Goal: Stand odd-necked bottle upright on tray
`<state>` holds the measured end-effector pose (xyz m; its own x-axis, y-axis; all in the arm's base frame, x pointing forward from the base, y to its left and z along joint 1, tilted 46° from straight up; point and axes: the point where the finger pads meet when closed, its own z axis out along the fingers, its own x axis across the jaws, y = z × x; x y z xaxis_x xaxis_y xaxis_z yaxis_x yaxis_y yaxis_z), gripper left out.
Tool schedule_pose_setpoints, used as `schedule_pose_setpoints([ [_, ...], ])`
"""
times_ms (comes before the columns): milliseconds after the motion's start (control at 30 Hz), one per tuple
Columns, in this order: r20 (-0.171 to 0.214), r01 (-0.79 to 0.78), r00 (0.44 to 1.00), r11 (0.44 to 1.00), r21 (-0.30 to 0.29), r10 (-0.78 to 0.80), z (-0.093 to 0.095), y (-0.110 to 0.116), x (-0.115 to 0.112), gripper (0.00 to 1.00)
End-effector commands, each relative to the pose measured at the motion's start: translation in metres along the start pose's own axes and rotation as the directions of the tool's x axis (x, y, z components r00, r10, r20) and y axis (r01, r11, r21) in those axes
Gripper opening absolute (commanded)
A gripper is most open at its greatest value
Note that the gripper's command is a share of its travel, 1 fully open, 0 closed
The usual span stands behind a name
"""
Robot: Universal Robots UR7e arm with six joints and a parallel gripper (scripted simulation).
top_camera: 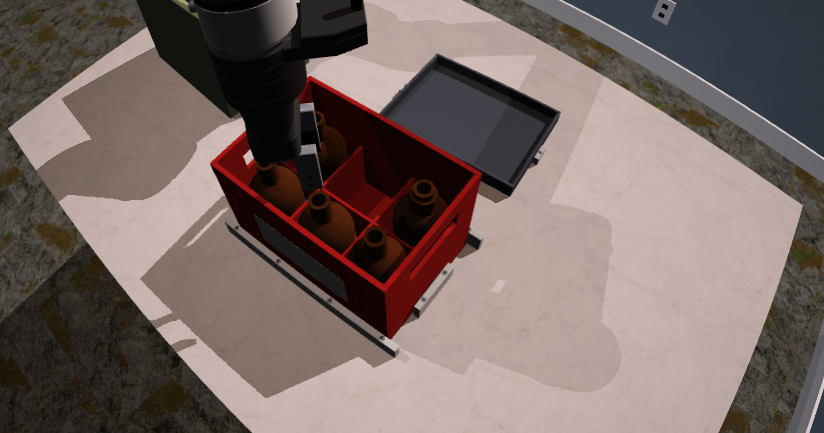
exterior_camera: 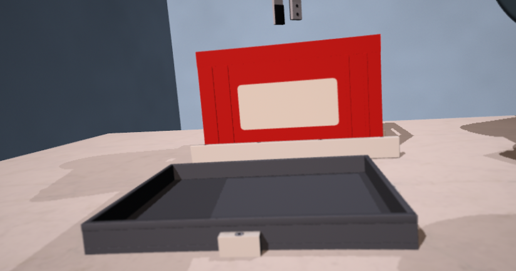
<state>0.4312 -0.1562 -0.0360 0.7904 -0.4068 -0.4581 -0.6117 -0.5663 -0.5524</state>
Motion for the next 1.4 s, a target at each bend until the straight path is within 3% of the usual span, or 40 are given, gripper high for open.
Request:
schedule_pose_setpoints([
  [0,-0.001,0.000,1.000,1.000,0.000,0.000,-0.001,0.000,0.000,0.00],
  [1000,-0.001,0.000,1.000,1.000,0.000,0.000,-0.001,0.000,0.000,0.00],
  [1167,-0.002,0.000,1.000,1.000,0.000,0.000,-0.002,-0.027,-0.027,0.00],
  [1233,-0.002,0.000,1.000,1.000,0.000,0.000,-0.002,-0.027,-0.027,0.00],
  [1367,-0.002,0.000,1.000,1.000,0.000,0.000,-0.001,-0.055,-0.059,0.00],
])
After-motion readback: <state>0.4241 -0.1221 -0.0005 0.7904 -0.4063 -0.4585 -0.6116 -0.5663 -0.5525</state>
